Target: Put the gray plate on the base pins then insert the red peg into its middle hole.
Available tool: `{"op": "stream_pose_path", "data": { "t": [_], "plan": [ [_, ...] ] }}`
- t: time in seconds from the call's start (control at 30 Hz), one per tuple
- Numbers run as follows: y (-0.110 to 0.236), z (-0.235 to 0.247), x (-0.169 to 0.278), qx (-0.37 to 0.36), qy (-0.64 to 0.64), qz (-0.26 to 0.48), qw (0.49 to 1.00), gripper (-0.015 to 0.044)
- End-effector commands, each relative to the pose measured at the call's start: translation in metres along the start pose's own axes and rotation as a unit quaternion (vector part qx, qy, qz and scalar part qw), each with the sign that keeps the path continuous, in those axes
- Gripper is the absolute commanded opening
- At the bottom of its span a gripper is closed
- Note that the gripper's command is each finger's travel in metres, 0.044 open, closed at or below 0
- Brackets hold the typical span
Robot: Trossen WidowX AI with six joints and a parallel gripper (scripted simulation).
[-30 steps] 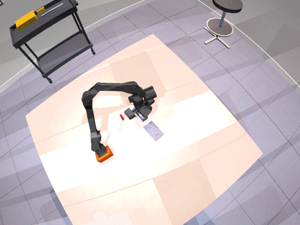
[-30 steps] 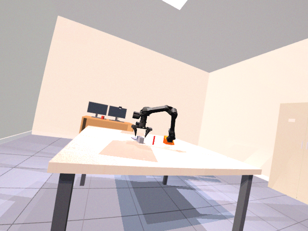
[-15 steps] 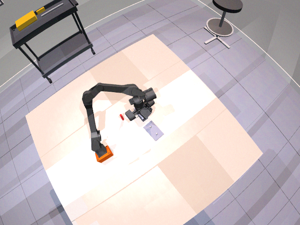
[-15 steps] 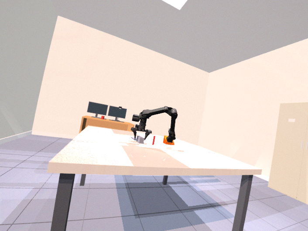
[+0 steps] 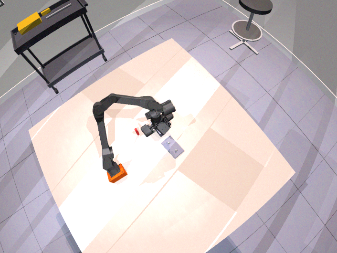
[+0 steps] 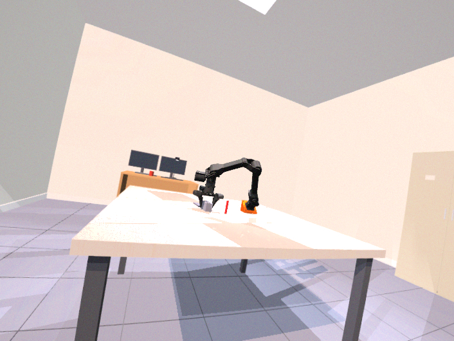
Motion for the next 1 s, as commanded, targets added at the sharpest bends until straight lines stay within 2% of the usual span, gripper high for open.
{"op": "stream_pose_path", "data": {
  "t": [0.0,0.07,0.67,0.97],
  "plan": [
    [-0.001,-0.001,0.000,0.000,-0.003,0.002,1.000,0.0177],
    [-0.001,-0.001,0.000,0.000,-0.003,0.002,1.000,0.0125],
    [-0.001,-0.001,0.000,0.000,-0.003,0.002,1.000,0.0005],
    [0.019,0.001,-0.003,-0.001,-0.013,0.001,1.000,0.0000]
  ]
}}
Point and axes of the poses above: the point midway between the two fingers, 35 mm back from their tips, its own y axis back along the fingers, its own z axis across the jaws, x = y × z, the point moved 9 cm from there along y, back along the fingers, and after that the axes turned 14 degrees about y, right-handed, at the moved point
